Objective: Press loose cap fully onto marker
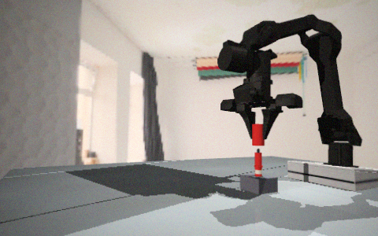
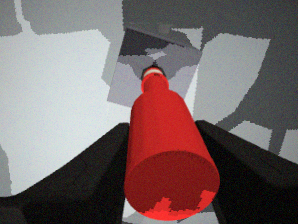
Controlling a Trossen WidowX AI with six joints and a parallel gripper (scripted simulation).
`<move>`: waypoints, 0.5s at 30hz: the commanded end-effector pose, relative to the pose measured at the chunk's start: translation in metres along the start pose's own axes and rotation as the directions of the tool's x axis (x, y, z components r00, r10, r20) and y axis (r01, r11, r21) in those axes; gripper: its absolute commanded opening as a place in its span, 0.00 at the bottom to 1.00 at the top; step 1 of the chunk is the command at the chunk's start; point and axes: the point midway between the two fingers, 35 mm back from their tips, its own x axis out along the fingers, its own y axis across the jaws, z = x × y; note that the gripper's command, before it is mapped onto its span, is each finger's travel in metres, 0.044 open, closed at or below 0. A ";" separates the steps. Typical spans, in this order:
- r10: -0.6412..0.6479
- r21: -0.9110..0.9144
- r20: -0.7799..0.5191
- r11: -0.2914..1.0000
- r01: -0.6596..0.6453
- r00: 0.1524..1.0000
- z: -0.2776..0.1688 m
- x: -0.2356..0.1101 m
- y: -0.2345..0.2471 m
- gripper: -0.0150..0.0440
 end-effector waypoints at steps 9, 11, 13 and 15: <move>-0.003 -0.003 -0.002 1.000 0.003 1.000 0.000 0.020 -0.001 0.25; -0.003 -0.003 -0.002 1.000 0.003 1.000 0.000 0.023 -0.001 0.25; -0.003 -0.003 -0.002 1.000 0.003 1.000 0.000 0.027 -0.001 0.25; -0.003 -0.003 -0.002 1.000 0.003 1.000 0.000 0.030 -0.001 0.25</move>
